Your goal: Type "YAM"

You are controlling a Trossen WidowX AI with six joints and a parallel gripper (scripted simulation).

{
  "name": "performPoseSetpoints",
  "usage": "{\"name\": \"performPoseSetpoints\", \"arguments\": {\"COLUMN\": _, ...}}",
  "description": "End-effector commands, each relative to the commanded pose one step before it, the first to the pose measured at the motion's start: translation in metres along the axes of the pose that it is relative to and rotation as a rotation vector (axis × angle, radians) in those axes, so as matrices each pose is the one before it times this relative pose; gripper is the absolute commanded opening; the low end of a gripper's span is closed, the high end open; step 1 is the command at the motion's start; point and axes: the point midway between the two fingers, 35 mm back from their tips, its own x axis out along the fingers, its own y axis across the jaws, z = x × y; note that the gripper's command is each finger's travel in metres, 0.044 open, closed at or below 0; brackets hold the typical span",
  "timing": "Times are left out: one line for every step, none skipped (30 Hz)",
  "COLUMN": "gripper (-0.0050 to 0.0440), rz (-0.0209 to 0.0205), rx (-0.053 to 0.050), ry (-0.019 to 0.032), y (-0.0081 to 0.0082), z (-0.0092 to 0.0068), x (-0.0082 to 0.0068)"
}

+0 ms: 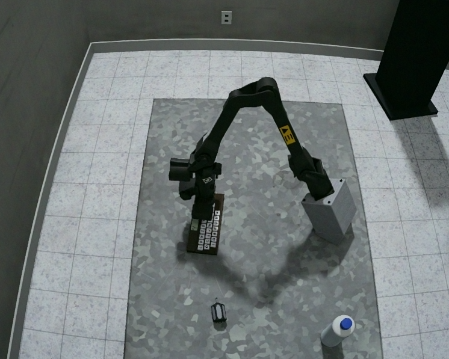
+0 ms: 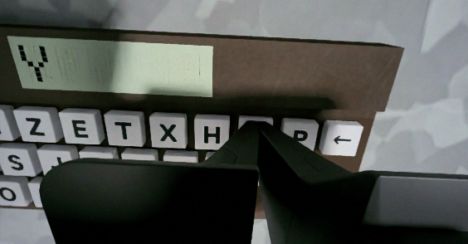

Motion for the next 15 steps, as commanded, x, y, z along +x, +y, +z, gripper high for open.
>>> {"name": "performPoseSetpoints", "arguments": {"gripper": -0.0050, "rz": -0.00041, "rx": 0.0004, "ry": -0.00494, "y": -0.00185, "z": 0.00053, "x": -0.00113}}
{"name": "performPoseSetpoints", "arguments": {"gripper": -0.0050, "rz": 0.00000, "rx": 0.0001, "ry": -0.00005, "y": 0.00000, "z": 0.00002, "x": -0.00001}}
{"name": "performPoseSetpoints", "arguments": {"gripper": -0.0050, "rz": 0.00000, "rx": 0.0000, "ry": 0.00000, "y": 0.00000, "z": 0.00000, "x": 0.00000}}
{"name": "performPoseSetpoints", "arguments": {"gripper": -0.0050, "rz": 0.00000, "rx": 0.0000, "ry": 0.00000, "y": 0.00000, "z": 0.00000, "x": 0.00000}}
{"name": "performPoseSetpoints", "arguments": {"gripper": -0.0050, "rz": 0.00000, "rx": 0.0000, "ry": 0.00000, "y": 0.00000, "z": 0.00000, "x": 0.00000}}
{"name": "performPoseSetpoints", "arguments": {"gripper": -0.0050, "rz": 0.00000, "rx": 0.0000, "ry": 0.00000, "y": 0.00000, "z": 0.00000, "x": 0.00000}}
{"name": "performPoseSetpoints", "arguments": {"gripper": -0.0050, "rz": 0.00000, "rx": 0.0000, "ry": 0.00000, "y": 0.00000, "z": 0.00000, "x": 0.00000}}
{"name": "performPoseSetpoints", "arguments": {"gripper": -0.0050, "rz": 0.00000, "rx": 0.0000, "ry": 0.00000, "y": 0.00000, "z": 0.00000, "x": 0.00000}}
{"name": "performPoseSetpoints", "arguments": {"gripper": -0.0050, "rz": 0.00000, "rx": 0.0000, "ry": 0.00000, "y": 0.00000, "z": 0.00000, "x": 0.00000}}
{"name": "performPoseSetpoints", "arguments": {"gripper": -0.0050, "rz": 0.00000, "rx": 0.0000, "ry": 0.00000, "y": 0.00000, "z": 0.00000, "x": 0.00000}}
{"name": "performPoseSetpoints", "arguments": {"gripper": -0.0050, "rz": 0.00071, "rx": 0.0028, "ry": -0.00595, "y": 0.00064, "z": 0.00234, "x": -0.00107}}
{"name": "performPoseSetpoints", "arguments": {"gripper": -0.0050, "rz": 0.00000, "rx": 0.0000, "ry": 0.00000, "y": 0.00000, "z": 0.00000, "x": 0.00000}}
{"name": "performPoseSetpoints", "arguments": {"gripper": -0.0050, "rz": -0.00016, "rx": 0.0037, "ry": -0.00895, "y": -0.00057, "z": 0.00217, "x": -0.00573}}
{"name": "performPoseSetpoints", "arguments": {"gripper": -0.0050, "rz": -0.00084, "rx": 0.0047, "ry": -0.01035, "y": -0.00005, "z": 0.00380, "x": -0.00661}}
{"name": "performPoseSetpoints", "arguments": {"gripper": -0.0050, "rz": 0.00029, "rx": 0.0002, "ry": 0.00003, "y": 0.00006, "z": 0.00021, "x": -0.00673}}
